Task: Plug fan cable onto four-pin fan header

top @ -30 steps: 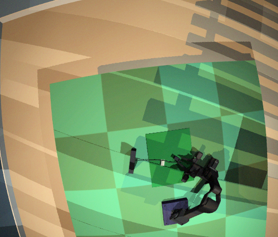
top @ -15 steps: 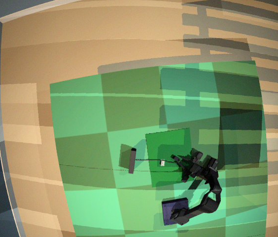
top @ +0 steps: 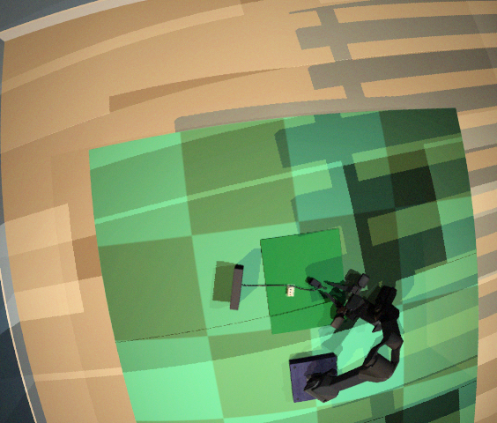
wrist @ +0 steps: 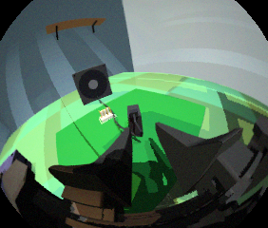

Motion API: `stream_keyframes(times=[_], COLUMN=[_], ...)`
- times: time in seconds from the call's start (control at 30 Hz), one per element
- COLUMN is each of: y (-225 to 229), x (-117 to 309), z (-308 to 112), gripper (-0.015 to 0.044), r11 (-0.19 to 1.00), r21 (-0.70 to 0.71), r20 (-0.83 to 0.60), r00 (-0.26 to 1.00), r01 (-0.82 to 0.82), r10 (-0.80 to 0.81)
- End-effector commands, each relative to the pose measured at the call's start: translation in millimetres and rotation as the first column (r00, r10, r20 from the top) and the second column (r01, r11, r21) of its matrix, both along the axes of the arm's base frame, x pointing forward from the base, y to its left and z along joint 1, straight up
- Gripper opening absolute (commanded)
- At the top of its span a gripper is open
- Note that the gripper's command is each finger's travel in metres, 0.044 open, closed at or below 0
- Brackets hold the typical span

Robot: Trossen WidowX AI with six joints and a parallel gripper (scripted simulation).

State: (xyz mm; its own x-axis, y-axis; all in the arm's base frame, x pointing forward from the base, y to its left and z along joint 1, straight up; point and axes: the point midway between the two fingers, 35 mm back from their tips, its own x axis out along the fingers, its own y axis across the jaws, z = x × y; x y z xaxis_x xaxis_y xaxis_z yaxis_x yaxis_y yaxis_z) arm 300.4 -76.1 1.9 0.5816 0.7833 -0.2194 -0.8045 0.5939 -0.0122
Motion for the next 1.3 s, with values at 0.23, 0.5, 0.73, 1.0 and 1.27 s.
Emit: stream_keyframes(times=[0.23,0.5,0.73,1.0,1.27], y=[-20,-32,-43,-51,-34], x=[-14,-24,-34,-42,-44], z=[12,24,38,53,55], gripper=[0.014,0.014,0.014,0.0166,0.0376], r11=[1.0,1.0,1.0,1.0,0.987], r21=[-0.017,-0.013,-0.002,0.013,-0.033], r20=[-0.01,-0.008,0.001,0.013,-0.116], r00=[1.0,1.0,1.0,1.0,0.981], r01=[-0.002,-0.007,-0.013,-0.023,-0.16], r10=[0.002,0.007,0.013,0.022,0.155])
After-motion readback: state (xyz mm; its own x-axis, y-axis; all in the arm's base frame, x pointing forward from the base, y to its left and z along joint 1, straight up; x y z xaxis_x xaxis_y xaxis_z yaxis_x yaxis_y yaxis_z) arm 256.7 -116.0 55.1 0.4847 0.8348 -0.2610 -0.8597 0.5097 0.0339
